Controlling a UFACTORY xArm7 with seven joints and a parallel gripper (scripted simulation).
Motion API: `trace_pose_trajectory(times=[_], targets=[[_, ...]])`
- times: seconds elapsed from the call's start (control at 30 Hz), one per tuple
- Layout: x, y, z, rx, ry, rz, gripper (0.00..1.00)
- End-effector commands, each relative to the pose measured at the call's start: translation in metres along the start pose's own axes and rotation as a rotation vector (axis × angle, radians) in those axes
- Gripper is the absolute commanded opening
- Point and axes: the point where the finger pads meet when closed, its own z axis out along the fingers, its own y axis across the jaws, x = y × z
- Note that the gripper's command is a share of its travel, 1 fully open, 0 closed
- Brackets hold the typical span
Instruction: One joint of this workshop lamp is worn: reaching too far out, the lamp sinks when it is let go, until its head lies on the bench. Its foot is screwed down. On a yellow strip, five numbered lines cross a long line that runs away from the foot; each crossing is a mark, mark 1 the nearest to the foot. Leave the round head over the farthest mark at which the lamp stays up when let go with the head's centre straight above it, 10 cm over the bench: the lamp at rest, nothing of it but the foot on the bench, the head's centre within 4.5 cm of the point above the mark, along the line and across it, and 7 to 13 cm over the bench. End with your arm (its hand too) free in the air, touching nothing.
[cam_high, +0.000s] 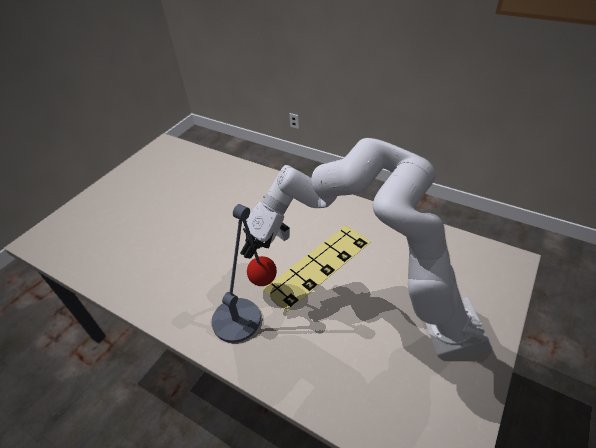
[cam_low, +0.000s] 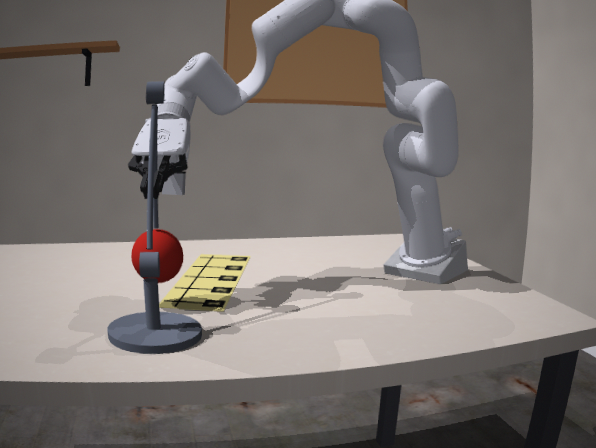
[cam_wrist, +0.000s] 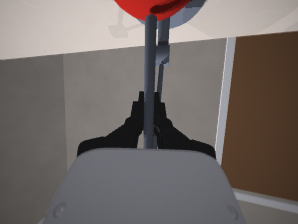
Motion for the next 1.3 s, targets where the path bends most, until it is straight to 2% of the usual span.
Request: trace_pose_trajectory(times=[0.0, 0.37, 0.43, 0.93, 1.0, 1.03, 1.27], targets=[[0.004, 0.011, -0.009, 0.000, -0.003, -0.002, 0.00], [0.025, 0.051, -0.038, 0.000, -0.003, -0.002, 0.00], [0.025, 0.051, -0.038, 0.000, -0.003, -0.002, 0.00], [-0.005, 0.003, 0.017, 0.000, -0.003, -0.002, 0.00], [-0.005, 0.003, 0.017, 0.000, -0.003, -0.002, 0.00], [-0.004, 0.003, 0.016, 0.002, -0.003, -0.002, 1.00], [-0.002, 0.002, 0.010, 0.013, 0.000, 0.000, 1.00]])
